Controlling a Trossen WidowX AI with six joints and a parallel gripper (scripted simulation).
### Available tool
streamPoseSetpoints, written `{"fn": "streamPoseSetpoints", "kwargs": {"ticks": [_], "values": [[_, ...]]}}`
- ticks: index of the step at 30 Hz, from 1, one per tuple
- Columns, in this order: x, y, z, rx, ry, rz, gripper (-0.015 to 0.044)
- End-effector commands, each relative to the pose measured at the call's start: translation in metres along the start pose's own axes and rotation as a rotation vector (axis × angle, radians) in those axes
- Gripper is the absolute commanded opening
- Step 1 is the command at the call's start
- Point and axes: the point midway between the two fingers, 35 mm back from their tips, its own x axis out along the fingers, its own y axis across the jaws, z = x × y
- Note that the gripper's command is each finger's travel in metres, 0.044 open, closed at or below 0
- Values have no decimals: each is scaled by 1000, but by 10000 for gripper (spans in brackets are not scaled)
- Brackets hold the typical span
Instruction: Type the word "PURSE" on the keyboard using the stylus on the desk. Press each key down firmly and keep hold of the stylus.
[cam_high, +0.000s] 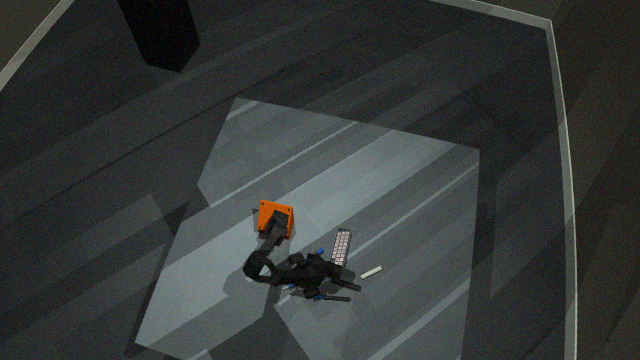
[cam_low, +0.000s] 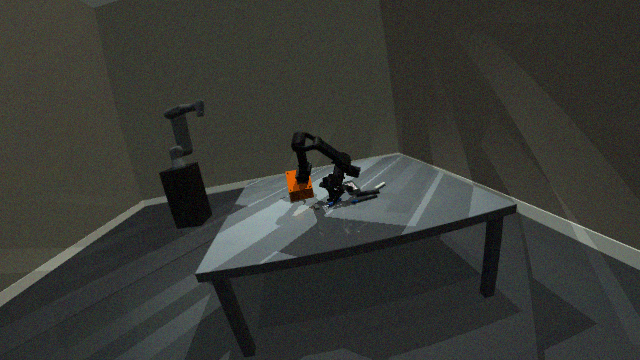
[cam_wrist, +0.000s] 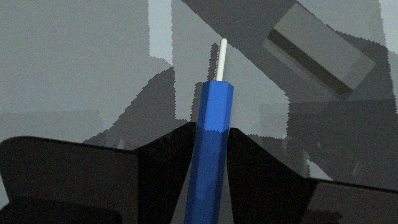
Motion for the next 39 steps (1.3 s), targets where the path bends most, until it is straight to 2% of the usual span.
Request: {"fn": "streamPoseSetpoints", "kwargs": {"ticks": [1, 12, 18, 27, 39], "values": [[-8, 0, 2, 5, 9, -1, 0], [-39, 0, 21, 3, 5, -1, 0], [-41, 1, 23, 3, 3, -1, 0], [-52, -8, -7, -250, 97, -156, 0], [-87, -21, -56, -651, 342, -354, 0]]}}
